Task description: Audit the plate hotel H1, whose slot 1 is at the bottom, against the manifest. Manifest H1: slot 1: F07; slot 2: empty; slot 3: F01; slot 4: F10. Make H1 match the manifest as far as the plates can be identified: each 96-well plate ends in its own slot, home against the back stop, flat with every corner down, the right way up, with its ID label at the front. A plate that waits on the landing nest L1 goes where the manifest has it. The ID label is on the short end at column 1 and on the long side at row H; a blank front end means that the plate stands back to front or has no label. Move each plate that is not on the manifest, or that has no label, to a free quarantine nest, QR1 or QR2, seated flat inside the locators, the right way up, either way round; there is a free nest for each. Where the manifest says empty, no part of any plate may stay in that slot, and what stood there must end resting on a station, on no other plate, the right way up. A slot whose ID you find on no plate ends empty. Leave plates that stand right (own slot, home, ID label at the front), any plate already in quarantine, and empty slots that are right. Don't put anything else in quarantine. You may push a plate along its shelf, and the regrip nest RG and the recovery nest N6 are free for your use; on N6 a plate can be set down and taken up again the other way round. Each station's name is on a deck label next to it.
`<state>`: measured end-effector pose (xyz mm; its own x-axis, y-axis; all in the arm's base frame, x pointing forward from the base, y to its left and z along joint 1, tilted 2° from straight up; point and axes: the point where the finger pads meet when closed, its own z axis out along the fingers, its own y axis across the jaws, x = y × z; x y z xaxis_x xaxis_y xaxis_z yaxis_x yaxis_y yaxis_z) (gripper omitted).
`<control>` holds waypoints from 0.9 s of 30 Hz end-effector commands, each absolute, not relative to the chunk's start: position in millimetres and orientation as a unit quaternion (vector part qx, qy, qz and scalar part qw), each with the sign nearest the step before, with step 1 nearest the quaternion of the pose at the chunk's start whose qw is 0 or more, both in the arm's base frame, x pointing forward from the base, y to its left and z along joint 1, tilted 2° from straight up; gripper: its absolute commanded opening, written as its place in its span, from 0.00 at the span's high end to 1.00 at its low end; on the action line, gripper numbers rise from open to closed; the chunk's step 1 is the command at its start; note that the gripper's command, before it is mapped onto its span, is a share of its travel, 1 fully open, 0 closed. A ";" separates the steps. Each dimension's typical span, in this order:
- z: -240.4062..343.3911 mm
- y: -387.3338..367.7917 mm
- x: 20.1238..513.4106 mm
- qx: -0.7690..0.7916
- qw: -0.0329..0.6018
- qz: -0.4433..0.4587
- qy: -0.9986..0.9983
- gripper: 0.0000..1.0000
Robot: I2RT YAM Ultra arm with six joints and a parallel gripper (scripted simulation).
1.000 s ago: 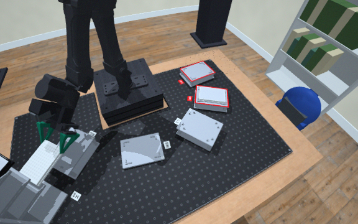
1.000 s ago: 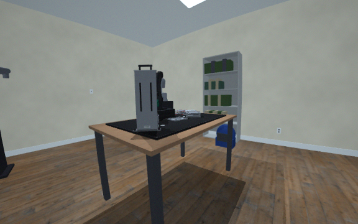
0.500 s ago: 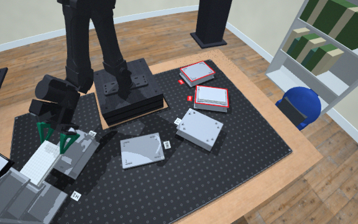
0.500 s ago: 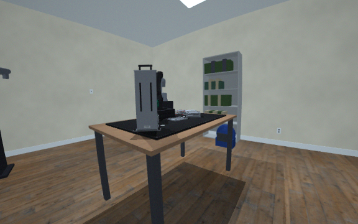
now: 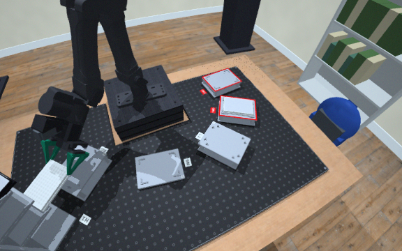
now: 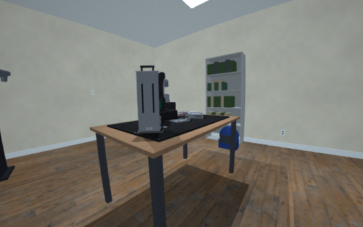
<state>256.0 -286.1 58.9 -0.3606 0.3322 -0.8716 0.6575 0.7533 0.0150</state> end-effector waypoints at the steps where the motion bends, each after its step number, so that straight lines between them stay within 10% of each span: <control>1: 71.1 -292.9 261.3 0.301 0.491 -0.181 0.797 0.14; 27: 68.7 -302.7 272.6 0.301 0.491 -0.181 0.797 0.14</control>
<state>268.0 -296.8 57.1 -0.3600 0.3310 -0.8723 0.6575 0.7533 0.0145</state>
